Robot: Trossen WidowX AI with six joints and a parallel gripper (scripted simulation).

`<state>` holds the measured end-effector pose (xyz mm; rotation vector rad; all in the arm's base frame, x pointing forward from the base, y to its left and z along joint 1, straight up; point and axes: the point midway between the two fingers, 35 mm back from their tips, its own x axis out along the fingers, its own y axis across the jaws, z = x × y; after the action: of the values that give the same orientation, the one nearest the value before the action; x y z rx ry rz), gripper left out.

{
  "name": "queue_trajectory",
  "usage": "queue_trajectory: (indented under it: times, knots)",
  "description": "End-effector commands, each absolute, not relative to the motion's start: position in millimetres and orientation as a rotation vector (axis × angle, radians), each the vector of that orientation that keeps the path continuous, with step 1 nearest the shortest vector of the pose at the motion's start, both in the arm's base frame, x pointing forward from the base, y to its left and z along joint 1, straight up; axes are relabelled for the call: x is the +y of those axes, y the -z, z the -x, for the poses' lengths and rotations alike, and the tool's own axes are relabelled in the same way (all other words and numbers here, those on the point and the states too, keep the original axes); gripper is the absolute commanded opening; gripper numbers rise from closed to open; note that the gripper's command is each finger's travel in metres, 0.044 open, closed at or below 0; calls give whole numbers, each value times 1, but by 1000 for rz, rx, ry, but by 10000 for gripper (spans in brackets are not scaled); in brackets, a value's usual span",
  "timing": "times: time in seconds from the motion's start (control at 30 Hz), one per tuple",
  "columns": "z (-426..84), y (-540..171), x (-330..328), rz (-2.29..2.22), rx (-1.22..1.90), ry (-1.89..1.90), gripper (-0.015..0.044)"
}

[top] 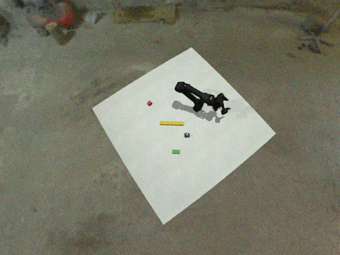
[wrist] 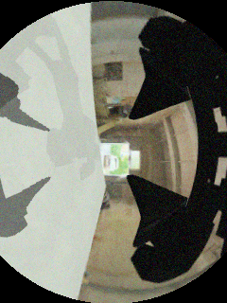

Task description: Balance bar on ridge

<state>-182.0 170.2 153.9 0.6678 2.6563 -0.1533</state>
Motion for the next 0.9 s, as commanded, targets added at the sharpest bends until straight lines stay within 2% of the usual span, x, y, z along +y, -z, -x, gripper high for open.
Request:
queue_trajectory:
  times: [0.0, 0.07, 0.1, 0.87]
  knots:
    - [182, -154, 171, -671, 2654, 151, 374]
    - [178, -154, 176, -693, 2637, 137, 321]
    - [175, -154, 179, -709, 2623, 127, 315]
    - [96, -154, 245, -976, 2268, -40, 315]
